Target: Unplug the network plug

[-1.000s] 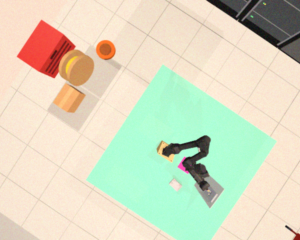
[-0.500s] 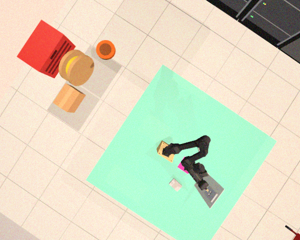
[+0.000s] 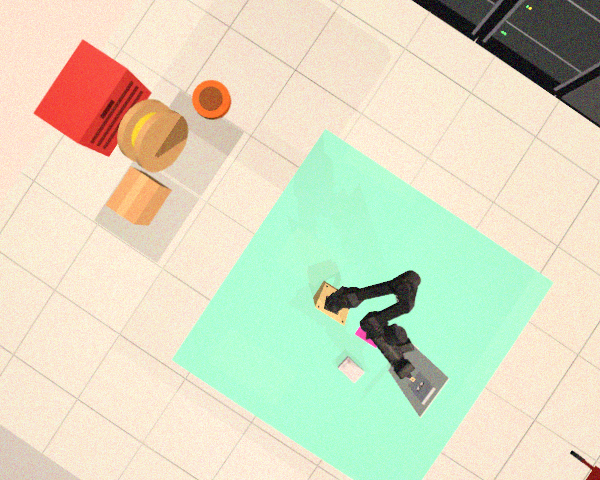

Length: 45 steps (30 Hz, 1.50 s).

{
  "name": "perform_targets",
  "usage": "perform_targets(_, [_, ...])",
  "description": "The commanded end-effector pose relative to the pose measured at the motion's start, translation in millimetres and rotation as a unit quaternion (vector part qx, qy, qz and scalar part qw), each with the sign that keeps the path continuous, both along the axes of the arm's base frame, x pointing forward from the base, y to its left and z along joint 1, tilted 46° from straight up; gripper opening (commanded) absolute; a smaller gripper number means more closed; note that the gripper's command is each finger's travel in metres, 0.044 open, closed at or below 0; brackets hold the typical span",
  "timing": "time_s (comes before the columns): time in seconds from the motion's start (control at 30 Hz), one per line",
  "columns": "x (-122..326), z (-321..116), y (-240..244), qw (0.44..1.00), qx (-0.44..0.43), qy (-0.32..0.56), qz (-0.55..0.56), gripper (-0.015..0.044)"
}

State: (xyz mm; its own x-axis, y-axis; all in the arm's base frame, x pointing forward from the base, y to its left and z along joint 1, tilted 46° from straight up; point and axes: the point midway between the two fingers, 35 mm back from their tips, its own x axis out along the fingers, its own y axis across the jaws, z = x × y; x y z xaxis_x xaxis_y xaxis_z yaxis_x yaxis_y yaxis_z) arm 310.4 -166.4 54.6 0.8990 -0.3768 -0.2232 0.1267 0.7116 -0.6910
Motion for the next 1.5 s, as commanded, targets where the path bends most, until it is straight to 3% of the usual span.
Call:
perform_targets(0.0, [-3, 1, 1, 1.000, -0.002, -0.001, 0.002, 0.0000])
perform_targets(1.47, [-28, 13, -11, 1.000, -0.001, 0.001, 0.001, 0.0000])
